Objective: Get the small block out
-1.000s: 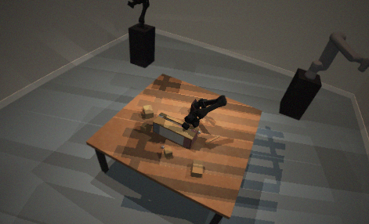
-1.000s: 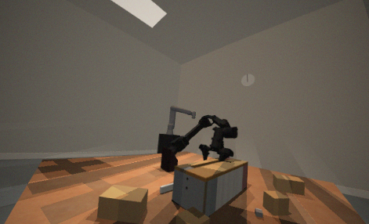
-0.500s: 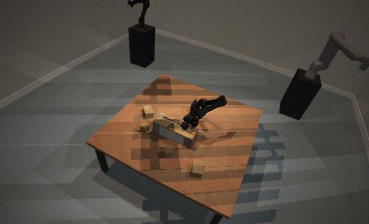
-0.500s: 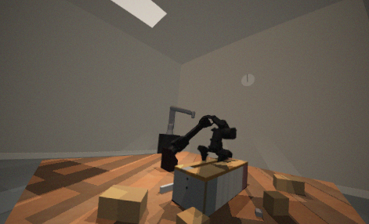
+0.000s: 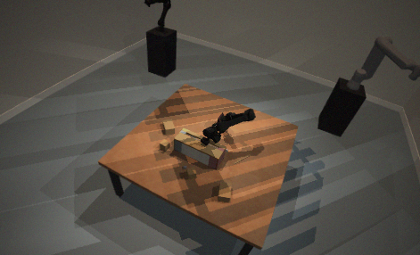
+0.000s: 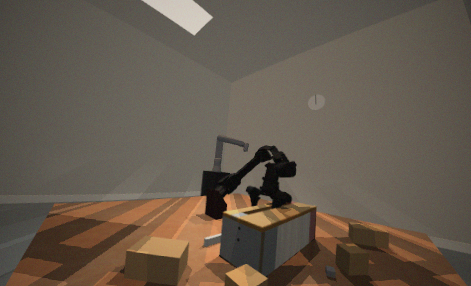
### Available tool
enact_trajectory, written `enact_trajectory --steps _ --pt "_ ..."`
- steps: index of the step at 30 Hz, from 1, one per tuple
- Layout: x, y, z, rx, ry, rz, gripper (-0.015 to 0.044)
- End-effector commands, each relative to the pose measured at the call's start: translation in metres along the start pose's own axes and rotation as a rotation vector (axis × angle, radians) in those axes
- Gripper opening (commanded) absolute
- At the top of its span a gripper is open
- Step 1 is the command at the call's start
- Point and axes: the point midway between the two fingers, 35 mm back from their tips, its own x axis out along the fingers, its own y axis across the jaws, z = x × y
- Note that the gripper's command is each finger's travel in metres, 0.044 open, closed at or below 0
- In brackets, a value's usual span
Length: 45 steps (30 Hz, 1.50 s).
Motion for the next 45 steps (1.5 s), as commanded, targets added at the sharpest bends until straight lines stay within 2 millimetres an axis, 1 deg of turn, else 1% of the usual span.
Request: enact_trajectory --steps 1,11,14,17,23,45 --pt "0.006 0.001 -0.011 -0.001 0.003 0.007 0.0400" --pt "0.015 0.001 -0.038 -0.001 0.005 0.007 0.0400" --pt "0.013 0.001 -0.033 -0.001 0.005 0.007 0.0400" --pt "0.010 0.001 -0.025 -0.001 0.004 0.007 0.0400" --pt "0.010 0.001 -0.024 -0.001 0.004 0.007 0.0400" --pt "0.017 0.001 -0.045 -0.002 0.005 0.006 0.0400"
